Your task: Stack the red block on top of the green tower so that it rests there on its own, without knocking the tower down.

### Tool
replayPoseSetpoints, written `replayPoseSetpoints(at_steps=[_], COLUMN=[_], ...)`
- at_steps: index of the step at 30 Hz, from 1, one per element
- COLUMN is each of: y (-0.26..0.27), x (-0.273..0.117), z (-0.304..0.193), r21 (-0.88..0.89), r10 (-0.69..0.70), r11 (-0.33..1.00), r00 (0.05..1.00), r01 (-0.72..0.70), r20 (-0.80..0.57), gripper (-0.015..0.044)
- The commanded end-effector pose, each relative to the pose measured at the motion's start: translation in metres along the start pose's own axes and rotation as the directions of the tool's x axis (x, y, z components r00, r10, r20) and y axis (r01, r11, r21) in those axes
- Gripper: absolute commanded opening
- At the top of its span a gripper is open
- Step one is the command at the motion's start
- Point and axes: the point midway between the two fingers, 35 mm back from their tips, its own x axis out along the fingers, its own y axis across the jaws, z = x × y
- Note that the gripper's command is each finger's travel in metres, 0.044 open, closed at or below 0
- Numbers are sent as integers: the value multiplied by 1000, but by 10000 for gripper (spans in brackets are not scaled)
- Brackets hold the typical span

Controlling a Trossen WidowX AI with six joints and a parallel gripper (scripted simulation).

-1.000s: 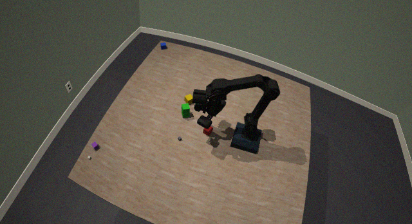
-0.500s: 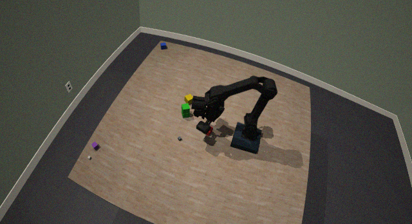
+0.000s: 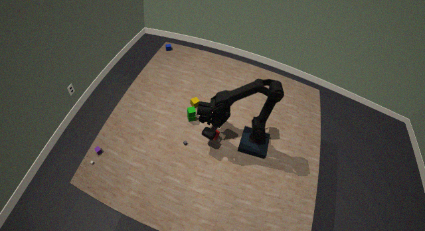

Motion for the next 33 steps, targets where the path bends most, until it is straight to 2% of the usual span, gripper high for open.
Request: replayPoseSetpoints(at_steps=[1, 15, 32, 33], y=[0, -1, -1, -1], x=[9, 30, 30, 30], z=[-1, -2, -2, -2], r21=[-4, -4, 0, 0], r10=[0, 0, -3, -3], r11=[1000, 1000, 1000, 1000], r00=[1000, 1000, 1000, 1000], r01=[0, 0, 3, 3], r20=[-5, -5, -6, -6], gripper=[440, 440, 440, 414])
